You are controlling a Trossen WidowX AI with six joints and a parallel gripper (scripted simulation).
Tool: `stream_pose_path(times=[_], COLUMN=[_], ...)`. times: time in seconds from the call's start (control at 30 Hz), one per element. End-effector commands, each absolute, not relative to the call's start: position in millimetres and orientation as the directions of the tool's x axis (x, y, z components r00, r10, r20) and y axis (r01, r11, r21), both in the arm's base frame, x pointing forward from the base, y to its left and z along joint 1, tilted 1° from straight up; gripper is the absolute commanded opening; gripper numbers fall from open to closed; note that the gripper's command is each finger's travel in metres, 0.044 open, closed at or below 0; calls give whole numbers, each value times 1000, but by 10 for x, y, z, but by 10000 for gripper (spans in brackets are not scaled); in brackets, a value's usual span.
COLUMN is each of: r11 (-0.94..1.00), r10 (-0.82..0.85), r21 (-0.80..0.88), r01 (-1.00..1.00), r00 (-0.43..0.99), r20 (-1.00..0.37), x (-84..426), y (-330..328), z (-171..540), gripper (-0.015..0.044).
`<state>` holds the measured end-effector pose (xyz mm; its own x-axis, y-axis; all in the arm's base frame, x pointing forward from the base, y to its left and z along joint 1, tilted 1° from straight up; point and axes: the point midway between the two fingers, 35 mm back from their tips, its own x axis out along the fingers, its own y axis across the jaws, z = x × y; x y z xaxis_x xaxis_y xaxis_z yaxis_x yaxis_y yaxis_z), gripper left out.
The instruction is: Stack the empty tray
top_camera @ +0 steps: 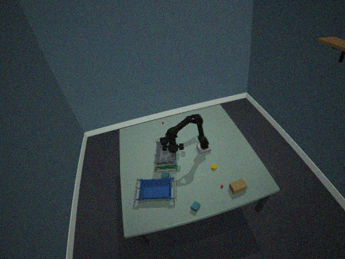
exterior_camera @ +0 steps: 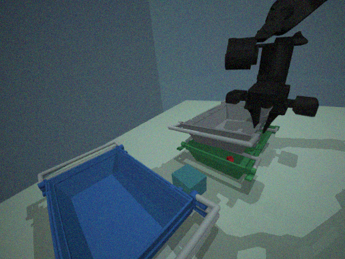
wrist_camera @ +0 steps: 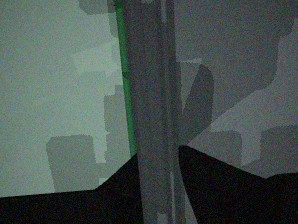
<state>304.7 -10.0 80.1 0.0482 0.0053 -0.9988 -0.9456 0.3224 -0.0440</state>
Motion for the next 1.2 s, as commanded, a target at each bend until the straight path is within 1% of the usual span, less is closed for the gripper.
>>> stream_pose_path(times=[0.0, 0.47, 0.5, 0.57, 0.77, 1.17], r11=[325, 325, 323, 325, 325, 325], r10=[18, 18, 8, 17, 18, 18], r21=[-6, -6, -35, -9, -6, -6], r01=[-946, -946, -946, -946, -946, -946], r00=[12, 12, 40, 15, 12, 12], r20=[-1000, -1000, -999, -1000, -1000, -1000], x=[2975, 2975, 3031, 2981, 2975, 2975], y=[-79, -79, -95, -81, -79, -79], z=[732, 732, 784, 737, 732, 732], gripper=[0, 0, 0, 0, 0, 176])
